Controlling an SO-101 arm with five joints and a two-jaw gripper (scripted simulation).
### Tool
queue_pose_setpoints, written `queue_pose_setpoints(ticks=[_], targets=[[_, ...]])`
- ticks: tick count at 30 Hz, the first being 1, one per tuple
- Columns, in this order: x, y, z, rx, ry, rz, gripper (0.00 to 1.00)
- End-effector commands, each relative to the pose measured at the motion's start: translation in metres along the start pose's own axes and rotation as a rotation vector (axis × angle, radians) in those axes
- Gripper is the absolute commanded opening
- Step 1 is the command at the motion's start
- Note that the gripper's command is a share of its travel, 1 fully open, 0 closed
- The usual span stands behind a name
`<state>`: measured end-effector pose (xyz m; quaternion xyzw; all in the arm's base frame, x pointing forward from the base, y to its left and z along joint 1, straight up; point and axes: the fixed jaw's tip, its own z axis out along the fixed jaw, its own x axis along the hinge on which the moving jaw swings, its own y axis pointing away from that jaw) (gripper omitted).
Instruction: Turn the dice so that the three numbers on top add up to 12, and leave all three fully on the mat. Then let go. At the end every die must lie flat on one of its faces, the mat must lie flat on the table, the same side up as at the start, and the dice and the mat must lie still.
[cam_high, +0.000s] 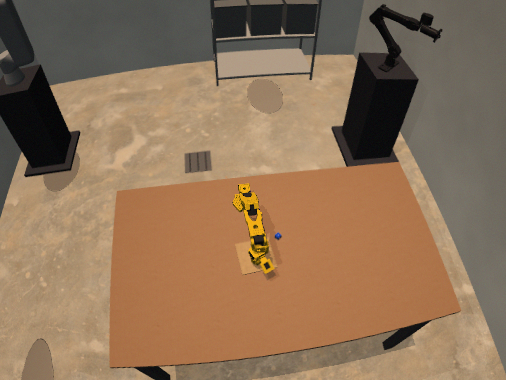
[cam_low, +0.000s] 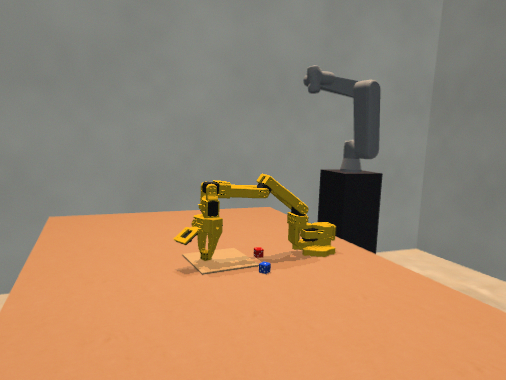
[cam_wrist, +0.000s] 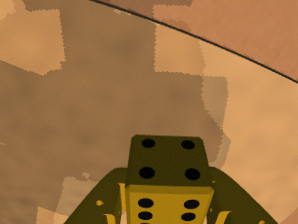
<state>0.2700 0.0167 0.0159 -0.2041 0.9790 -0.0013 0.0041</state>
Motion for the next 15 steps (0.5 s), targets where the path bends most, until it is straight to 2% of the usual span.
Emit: queue_pose_setpoints(ticks=[1,9,15], targets=[[-0.0072,0.0002,-0.0103,0.018,-0.050,-0.015,0.01],[-0.0072,0.0002,-0.0103,0.018,-0.050,-0.015,0.09],[-0.0072,0.0002,-0.0103,0.018,-0.050,-0.015,0.11]])
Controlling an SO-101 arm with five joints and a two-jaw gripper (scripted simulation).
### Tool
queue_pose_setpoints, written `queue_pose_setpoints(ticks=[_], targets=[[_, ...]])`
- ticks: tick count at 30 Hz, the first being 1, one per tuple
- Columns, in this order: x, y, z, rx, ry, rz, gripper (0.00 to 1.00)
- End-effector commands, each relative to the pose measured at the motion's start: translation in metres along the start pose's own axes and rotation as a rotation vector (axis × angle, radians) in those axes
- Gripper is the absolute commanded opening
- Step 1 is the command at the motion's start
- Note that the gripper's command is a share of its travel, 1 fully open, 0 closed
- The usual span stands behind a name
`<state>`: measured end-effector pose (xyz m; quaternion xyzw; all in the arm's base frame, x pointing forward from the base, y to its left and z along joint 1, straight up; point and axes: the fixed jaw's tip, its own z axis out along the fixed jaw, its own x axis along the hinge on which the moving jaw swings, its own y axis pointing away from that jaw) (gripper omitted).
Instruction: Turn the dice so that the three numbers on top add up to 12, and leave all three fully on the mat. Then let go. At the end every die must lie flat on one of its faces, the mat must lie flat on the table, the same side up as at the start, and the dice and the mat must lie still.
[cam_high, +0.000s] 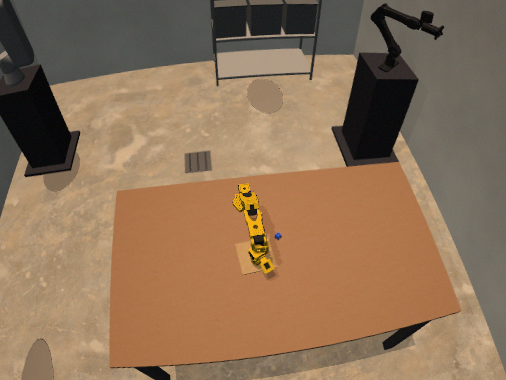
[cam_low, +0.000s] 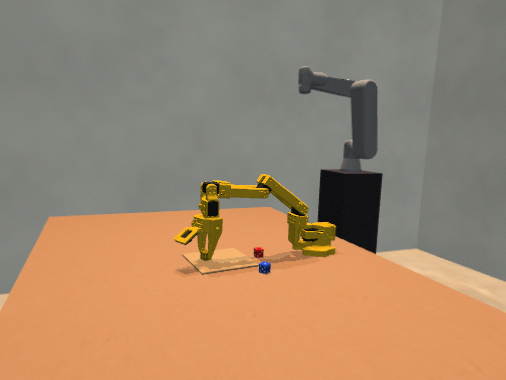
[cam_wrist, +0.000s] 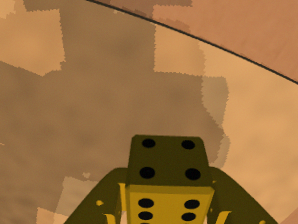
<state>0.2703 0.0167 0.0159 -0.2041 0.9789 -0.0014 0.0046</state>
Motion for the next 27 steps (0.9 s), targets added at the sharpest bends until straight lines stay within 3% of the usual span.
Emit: queue_pose_setpoints(ticks=[1,27], targets=[[-0.0070,0.0003,-0.0103,0.018,-0.049,-0.015,0.11],[-0.0070,0.0003,-0.0103,0.018,-0.049,-0.015,0.29]])
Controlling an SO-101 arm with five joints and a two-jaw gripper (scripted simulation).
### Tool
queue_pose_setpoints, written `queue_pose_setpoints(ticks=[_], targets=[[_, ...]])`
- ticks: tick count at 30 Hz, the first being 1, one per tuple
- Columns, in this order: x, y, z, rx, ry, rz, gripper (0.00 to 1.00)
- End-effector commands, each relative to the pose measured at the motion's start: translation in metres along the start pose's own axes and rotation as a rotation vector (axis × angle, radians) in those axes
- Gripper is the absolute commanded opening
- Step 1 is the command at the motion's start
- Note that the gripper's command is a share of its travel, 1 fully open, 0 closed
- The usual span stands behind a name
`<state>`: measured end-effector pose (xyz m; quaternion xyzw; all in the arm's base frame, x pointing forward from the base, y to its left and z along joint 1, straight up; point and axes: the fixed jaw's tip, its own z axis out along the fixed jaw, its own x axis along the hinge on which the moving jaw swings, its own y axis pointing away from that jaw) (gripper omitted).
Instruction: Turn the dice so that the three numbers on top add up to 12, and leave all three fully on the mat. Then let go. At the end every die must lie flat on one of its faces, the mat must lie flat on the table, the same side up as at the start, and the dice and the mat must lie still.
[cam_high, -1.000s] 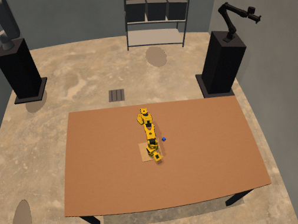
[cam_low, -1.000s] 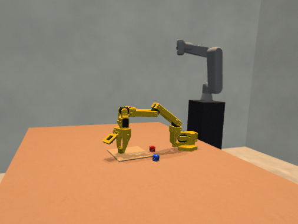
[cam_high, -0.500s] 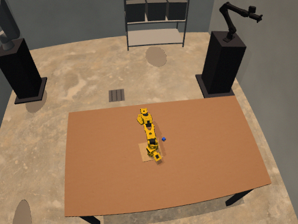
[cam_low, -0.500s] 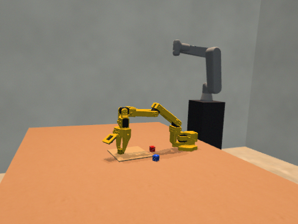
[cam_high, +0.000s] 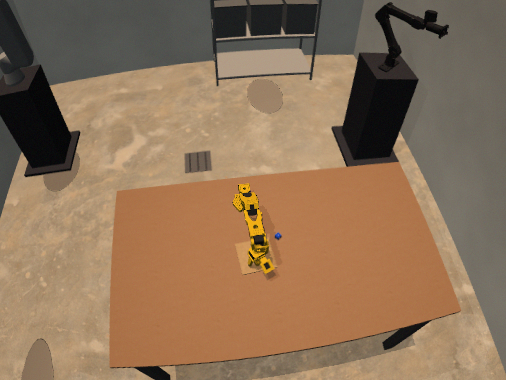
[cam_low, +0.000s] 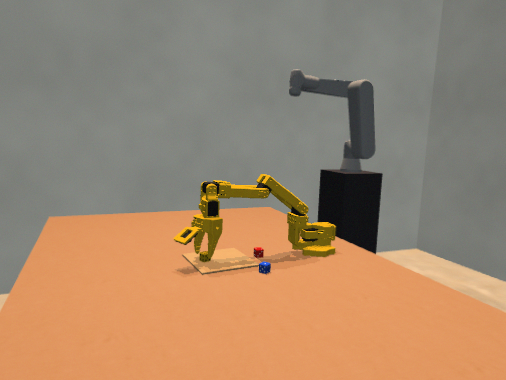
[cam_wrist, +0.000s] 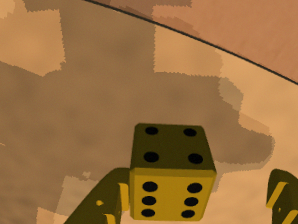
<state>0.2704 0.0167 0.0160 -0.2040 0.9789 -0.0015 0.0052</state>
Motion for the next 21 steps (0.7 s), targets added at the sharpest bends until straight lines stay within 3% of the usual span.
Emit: queue_pose_setpoints(ticks=[1,12,21], targets=[[-0.007,0.000,-0.010,0.017,-0.048,-0.015,0.29],[-0.007,0.000,-0.012,0.019,-0.053,-0.015,0.29],[-0.008,0.000,-0.037,0.044,-0.117,-0.010,0.29]])
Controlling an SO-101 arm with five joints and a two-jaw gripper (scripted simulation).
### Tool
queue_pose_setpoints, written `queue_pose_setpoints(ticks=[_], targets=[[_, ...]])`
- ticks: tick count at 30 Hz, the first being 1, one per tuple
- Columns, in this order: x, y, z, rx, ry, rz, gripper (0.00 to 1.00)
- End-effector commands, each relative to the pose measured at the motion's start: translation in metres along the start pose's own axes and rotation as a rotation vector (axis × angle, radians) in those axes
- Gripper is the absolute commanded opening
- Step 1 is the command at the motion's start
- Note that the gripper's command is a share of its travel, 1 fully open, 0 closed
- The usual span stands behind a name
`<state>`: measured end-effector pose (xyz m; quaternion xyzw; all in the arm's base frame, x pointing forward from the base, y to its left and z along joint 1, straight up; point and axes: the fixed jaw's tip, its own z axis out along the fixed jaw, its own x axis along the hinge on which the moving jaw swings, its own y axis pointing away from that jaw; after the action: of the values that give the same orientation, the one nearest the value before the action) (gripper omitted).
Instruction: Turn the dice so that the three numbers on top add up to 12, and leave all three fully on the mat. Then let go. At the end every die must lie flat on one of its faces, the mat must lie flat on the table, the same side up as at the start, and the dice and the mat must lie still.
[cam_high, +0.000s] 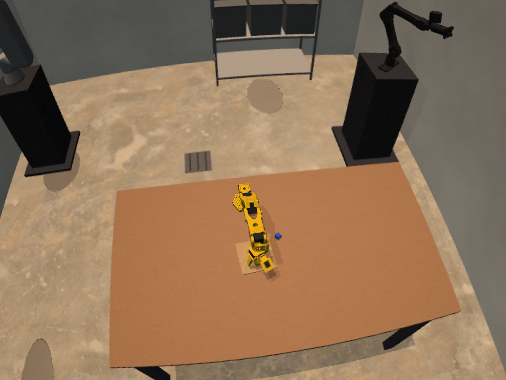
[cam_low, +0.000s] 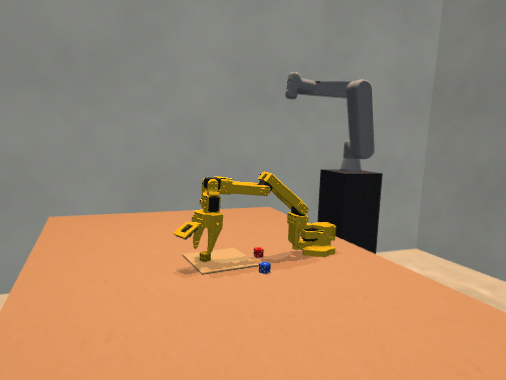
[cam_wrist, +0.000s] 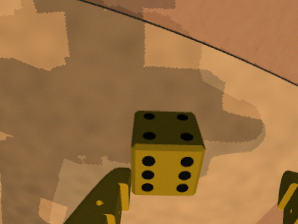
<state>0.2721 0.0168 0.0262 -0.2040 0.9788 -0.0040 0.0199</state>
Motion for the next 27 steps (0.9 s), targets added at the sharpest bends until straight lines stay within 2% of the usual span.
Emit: queue_pose_setpoints(ticks=[1,3,9,13,27], targets=[[-0.008,0.000,-0.031,0.037,-0.099,-0.009,0.29],[-0.008,0.000,-0.031,0.037,-0.099,-0.009,0.29],[-0.007,0.000,-0.051,0.057,-0.153,-0.006,0.29],[-0.006,0.001,-0.059,0.065,-0.173,-0.004,0.29],[-0.006,0.001,-0.061,0.067,-0.179,-0.004,0.29]])
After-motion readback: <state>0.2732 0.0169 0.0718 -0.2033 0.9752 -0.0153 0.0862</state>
